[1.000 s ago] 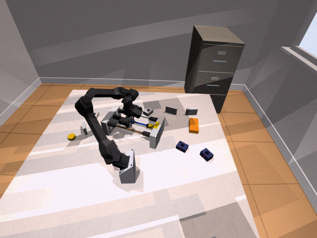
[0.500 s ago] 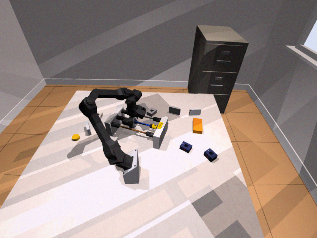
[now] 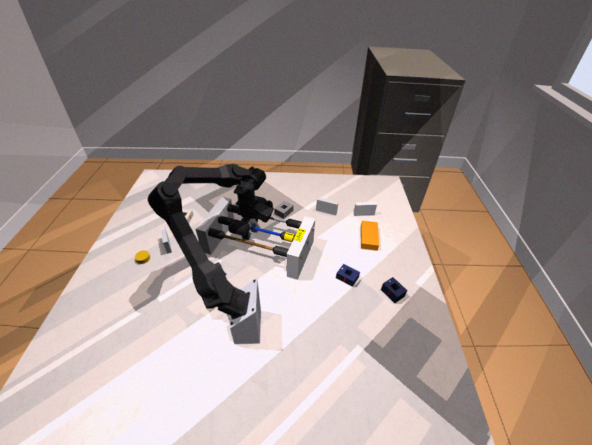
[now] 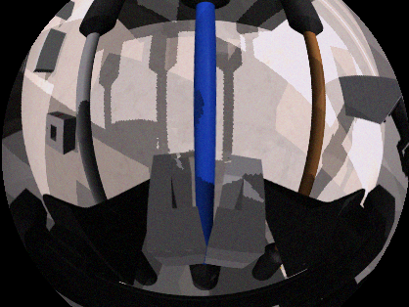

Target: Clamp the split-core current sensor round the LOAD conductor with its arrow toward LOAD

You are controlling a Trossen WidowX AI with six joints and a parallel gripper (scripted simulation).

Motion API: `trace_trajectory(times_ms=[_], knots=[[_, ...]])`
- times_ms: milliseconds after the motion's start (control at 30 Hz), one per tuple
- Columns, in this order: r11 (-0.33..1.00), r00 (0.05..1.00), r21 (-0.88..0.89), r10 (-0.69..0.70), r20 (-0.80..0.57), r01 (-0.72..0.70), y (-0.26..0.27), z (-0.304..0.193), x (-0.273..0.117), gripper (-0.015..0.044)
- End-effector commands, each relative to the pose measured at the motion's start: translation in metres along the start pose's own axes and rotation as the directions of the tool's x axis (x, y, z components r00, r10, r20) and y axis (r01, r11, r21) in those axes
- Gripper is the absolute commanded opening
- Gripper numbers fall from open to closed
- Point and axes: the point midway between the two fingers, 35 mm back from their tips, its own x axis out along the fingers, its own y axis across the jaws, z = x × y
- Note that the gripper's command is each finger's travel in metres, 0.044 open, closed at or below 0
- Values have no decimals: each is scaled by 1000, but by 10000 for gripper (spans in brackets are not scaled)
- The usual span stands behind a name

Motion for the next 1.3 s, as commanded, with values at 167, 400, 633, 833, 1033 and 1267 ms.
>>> trace_trajectory(times_ms=[167,400,633,833,1033,1267], knots=[[1000,1000,-1,2,-4,-2,0,-1,-1,0],[1000,1000,-1,2,-4,-2,0,-1,-1,0],[1000,1000,-1,2,-4,-2,0,-1,-1,0],[1000,1000,0,0,0,0,0,0,0,105],[1000,1000,0,0,0,0,0,0,0,263],[999,999,-3,34,-4,-34,1,-1,-5,440]])
